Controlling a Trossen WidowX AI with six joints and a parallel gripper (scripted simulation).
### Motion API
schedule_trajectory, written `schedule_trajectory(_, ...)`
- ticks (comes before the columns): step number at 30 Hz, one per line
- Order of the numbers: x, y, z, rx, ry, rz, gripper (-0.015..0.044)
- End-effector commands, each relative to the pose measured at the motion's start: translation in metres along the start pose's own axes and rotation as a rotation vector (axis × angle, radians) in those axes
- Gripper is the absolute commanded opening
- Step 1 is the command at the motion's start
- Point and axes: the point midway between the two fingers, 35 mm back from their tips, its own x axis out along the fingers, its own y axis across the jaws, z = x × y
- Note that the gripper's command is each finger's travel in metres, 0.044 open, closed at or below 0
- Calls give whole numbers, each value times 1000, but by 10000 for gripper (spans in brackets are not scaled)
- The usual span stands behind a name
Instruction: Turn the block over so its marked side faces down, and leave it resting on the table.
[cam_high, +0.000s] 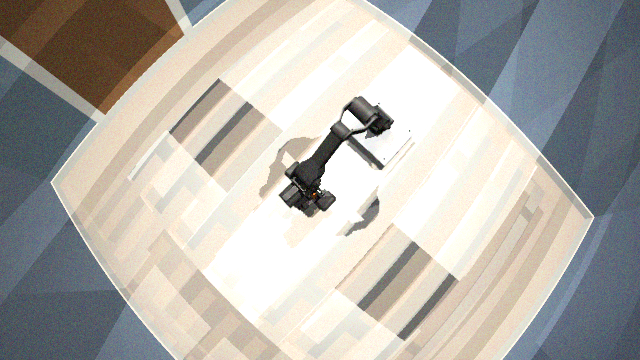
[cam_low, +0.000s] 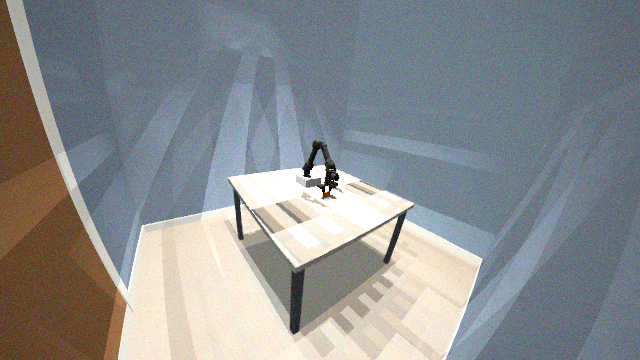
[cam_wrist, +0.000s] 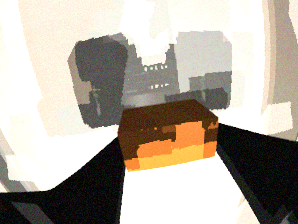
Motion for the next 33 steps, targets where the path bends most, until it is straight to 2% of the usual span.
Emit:
schedule_trajectory(1,1,0,0,-4,0,-2,156)
schedule_trajectory(3,1,0,0,-4,0,-2,142)
schedule_trajectory(8,-25,0,0,-4,-1,-2,11)
schedule_trajectory(9,-28,0,0,-4,-1,-2,0)
schedule_trajectory(15,-29,0,0,-4,-11,-2,0)
schedule_trajectory(33,-16,-1,2,-2,-301,-1,0)
